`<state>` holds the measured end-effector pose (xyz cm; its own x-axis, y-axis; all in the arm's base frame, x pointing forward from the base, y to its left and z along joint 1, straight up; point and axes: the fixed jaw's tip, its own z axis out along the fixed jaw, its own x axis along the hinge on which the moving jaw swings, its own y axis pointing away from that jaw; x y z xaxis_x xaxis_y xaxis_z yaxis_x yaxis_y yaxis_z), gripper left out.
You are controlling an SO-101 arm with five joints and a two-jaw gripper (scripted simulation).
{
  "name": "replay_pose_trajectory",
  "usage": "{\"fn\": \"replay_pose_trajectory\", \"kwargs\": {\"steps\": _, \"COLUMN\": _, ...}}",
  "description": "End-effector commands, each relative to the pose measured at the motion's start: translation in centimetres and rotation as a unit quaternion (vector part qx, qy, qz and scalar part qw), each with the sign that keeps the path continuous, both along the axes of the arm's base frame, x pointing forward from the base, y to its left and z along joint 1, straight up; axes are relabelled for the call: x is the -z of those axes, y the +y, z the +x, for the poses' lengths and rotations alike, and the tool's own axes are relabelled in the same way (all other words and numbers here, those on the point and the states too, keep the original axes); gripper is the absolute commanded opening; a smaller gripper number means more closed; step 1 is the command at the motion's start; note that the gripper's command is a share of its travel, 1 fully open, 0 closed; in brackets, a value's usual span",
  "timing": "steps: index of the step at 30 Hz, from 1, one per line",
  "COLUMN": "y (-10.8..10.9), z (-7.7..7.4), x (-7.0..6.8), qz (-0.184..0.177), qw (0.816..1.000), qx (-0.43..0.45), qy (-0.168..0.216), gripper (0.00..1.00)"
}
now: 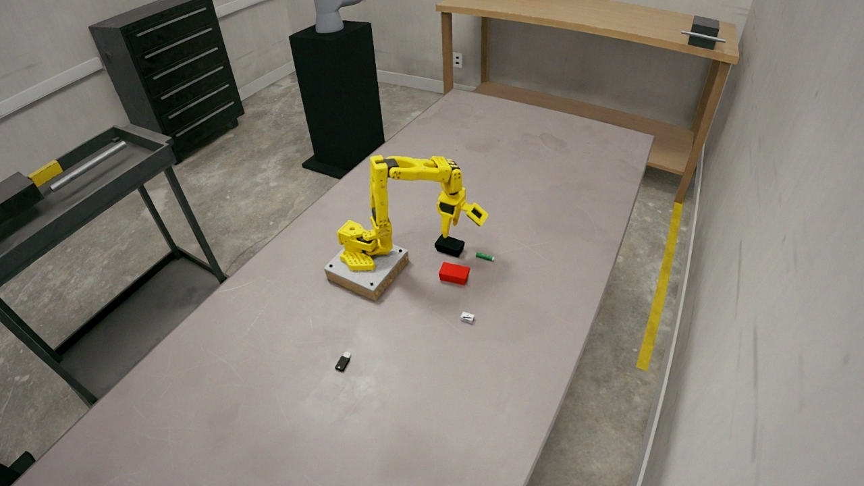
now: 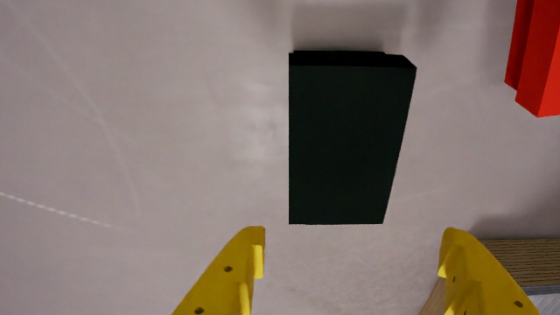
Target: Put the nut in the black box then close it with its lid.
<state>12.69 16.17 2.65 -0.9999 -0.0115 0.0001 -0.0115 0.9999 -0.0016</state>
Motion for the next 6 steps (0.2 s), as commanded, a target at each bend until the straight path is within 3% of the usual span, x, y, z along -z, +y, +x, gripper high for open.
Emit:
{"fn": "replay_pose_trajectory", "kwargs": {"steps": 1, "y": -0.18, "z": -0.04, "x": 0.07, "qz": 0.0, "qw": 1.0, "qx": 0.001, "qy": 0.0, "gripper": 0.28}}
{"fn": "replay_pose_trajectory", "kwargs": {"steps": 6, "y": -0.18, "z": -0.04, "x": 0.07, "qz": 0.0, "qw": 1.0, "qx": 0.001, "qy": 0.0, "gripper": 0.28}}
